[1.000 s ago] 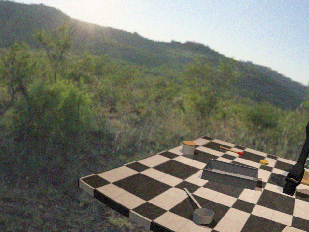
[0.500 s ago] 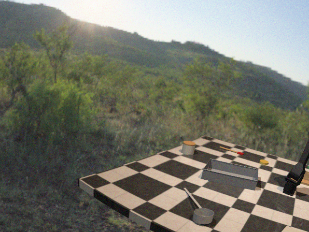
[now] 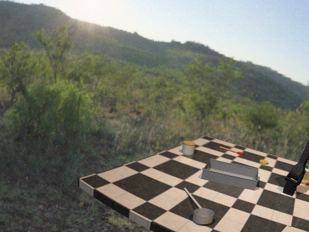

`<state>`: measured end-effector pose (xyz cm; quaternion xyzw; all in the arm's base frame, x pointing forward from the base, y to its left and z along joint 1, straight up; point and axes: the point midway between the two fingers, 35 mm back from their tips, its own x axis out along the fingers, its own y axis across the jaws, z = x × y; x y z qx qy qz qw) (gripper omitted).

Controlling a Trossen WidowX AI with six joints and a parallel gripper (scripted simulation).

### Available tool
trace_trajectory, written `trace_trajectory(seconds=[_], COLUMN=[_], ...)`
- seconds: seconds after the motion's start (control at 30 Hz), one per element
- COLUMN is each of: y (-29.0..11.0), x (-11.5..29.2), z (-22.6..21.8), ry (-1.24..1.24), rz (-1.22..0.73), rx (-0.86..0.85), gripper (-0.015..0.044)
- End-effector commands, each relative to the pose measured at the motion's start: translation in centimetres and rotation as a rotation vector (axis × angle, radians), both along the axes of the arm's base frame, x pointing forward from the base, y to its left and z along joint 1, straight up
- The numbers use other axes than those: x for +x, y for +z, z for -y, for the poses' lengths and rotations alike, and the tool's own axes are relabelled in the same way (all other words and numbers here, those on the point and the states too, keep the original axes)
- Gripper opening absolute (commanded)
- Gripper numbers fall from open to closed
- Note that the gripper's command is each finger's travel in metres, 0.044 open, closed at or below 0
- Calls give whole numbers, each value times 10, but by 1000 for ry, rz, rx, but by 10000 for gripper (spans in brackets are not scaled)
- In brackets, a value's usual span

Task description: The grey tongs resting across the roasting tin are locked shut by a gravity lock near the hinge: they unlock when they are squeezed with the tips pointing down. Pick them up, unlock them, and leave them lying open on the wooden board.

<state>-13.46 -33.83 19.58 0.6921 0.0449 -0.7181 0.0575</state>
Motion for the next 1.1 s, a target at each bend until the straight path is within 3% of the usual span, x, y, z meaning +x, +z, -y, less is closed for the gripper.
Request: trace_trajectory(seconds=[0.0, 1.07], y=[-6, -59], x=[0, -2], z=[1, 6], ry=[6, 11], rz=[6, 14], rx=[1, 1], gripper=[-150, -150])
